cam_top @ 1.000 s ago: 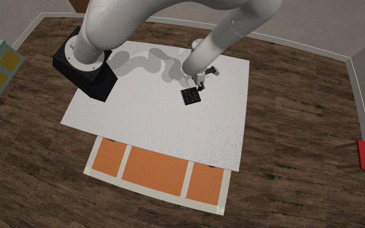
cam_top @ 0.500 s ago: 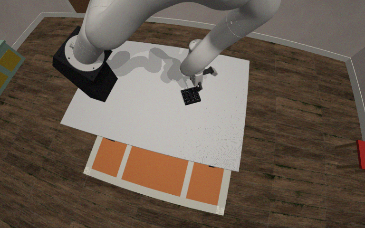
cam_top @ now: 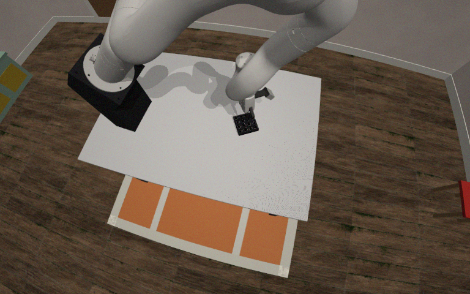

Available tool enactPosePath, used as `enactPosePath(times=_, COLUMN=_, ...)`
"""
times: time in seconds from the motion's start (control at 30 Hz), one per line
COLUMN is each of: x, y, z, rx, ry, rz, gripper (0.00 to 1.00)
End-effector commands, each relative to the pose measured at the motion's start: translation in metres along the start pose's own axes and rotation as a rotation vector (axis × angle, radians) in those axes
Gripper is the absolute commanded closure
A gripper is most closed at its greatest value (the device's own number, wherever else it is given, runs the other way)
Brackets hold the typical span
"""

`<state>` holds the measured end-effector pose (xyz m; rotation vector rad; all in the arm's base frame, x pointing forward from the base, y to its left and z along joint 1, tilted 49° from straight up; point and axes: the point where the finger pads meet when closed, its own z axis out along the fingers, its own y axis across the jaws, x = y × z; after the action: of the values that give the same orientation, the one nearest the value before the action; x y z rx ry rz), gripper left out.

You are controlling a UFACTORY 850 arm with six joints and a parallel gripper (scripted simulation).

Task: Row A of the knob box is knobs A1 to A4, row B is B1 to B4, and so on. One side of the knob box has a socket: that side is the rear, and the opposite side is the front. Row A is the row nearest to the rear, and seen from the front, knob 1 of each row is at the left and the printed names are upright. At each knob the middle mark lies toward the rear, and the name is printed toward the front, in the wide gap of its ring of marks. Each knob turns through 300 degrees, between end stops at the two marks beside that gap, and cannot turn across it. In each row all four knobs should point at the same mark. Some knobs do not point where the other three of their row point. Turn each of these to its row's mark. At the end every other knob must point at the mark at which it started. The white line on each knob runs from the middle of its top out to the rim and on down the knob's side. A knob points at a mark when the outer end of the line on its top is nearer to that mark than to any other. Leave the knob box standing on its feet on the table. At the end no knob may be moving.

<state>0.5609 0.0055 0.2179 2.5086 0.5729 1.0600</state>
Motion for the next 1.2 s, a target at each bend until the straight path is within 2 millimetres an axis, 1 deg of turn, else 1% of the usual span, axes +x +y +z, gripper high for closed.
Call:
enactPosePath(times=0.0, x=-0.0061, y=-0.0002, z=-0.0001, rx=0.0, ry=0.002, rz=0.0, gripper=0.0)
enactPosePath(times=0.3, x=-0.0139, y=-0.0007, z=0.0001, rx=0.0, ry=0.002, rz=0.0, gripper=0.0)
enactPosePath(times=1.17, x=-0.0142, y=-0.0007, z=0.0001, rx=0.0, ry=0.002, rz=0.0, gripper=0.0)
